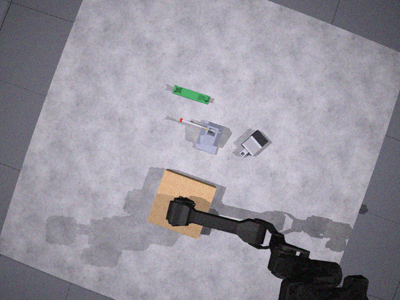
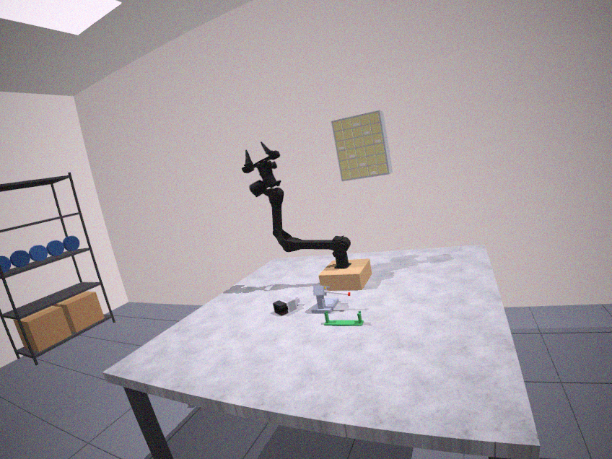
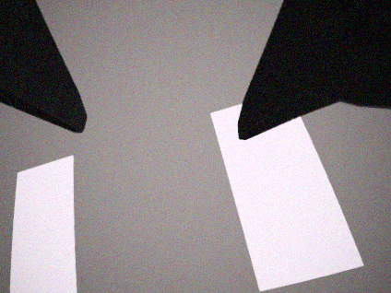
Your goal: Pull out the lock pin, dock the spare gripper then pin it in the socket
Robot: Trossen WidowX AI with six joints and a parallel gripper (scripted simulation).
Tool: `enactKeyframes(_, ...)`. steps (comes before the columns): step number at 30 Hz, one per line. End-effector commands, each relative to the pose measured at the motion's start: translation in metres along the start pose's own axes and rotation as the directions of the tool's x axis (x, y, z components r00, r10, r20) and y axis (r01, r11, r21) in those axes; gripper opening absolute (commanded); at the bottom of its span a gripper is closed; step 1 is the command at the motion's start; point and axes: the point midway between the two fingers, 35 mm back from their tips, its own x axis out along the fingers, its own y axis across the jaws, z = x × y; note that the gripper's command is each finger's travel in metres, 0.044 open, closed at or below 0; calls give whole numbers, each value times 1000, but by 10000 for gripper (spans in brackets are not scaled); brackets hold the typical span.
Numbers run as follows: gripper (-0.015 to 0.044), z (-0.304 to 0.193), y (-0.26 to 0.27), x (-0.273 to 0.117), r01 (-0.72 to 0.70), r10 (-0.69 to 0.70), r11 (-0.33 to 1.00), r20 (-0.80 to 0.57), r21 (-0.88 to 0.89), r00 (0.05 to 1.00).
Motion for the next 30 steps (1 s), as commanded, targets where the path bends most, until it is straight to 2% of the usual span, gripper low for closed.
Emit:
enactKeyframes(1,374,0,1,0,-4,4,1000,-1,-1,1000)
enactKeyframes(4,300,1,23,4,-58,58,998,-10,-12,998)
enactKeyframes(13,300,-10,170,7,-417,407,906,-117,-77,906)
enactKeyframes(17,300,-17,211,-1,-516,498,851,-160,-96,852)
enactKeyframes(23,300,-40,289,-24,-697,653,705,-262,-130,710)
enactKeyframes(30,300,-83,364,-68,-861,765,494,-409,-122,497)
